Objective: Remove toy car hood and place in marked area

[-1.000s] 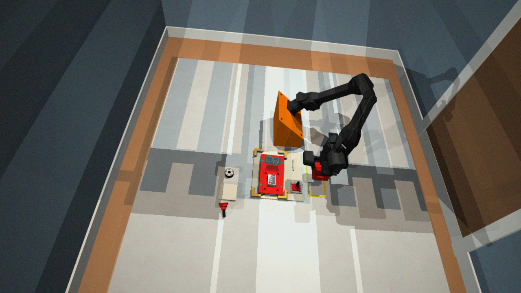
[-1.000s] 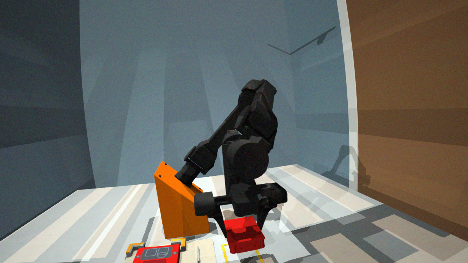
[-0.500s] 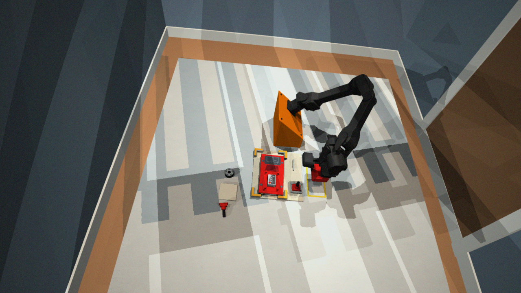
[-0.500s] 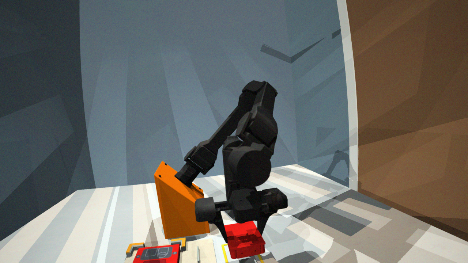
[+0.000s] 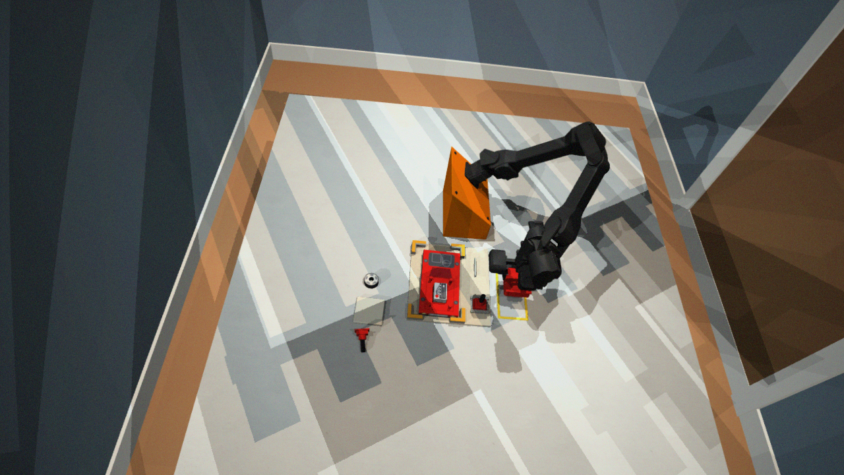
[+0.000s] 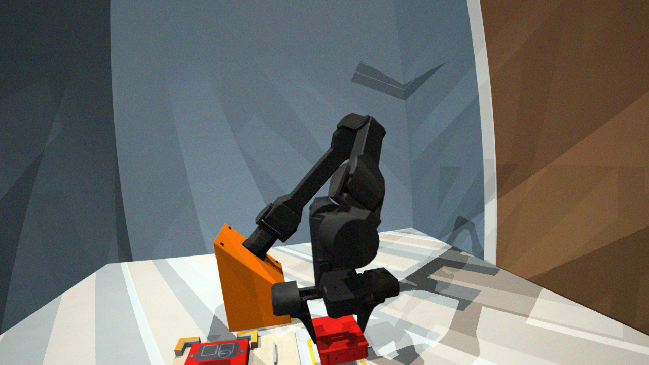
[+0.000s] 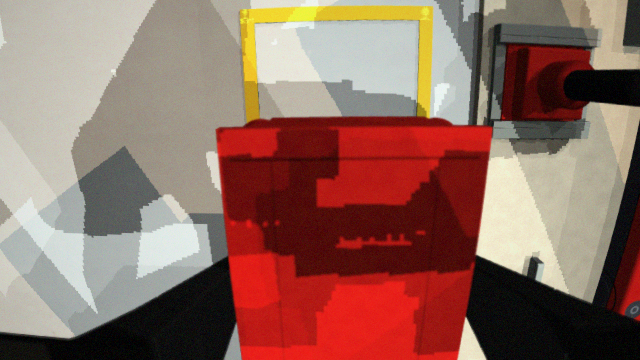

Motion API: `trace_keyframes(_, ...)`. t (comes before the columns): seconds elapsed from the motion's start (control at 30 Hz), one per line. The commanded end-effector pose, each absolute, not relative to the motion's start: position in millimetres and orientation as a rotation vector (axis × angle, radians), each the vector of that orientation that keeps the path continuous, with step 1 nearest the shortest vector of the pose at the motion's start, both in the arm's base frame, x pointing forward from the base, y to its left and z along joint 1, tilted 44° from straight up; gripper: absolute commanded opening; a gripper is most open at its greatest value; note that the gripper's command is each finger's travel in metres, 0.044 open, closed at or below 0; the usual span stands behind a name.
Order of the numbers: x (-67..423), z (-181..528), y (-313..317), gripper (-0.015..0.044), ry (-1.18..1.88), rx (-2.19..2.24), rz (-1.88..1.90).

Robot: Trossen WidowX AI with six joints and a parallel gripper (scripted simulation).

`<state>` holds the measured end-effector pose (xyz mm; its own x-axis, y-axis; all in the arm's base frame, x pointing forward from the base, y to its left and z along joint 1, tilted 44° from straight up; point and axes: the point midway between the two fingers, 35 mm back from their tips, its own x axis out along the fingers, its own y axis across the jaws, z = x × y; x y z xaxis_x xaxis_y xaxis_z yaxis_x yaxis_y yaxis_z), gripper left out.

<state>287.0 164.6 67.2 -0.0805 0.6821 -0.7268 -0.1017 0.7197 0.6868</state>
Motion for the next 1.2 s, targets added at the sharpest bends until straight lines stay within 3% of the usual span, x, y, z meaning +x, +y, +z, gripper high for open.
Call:
trace_keyframes(0.0, 286, 63, 167, 0.0000, 1.532, 0.500, 0.690)
trace_keyframes(1.17, 281, 46, 185, 0.0000, 1.532, 0.504, 0.694)
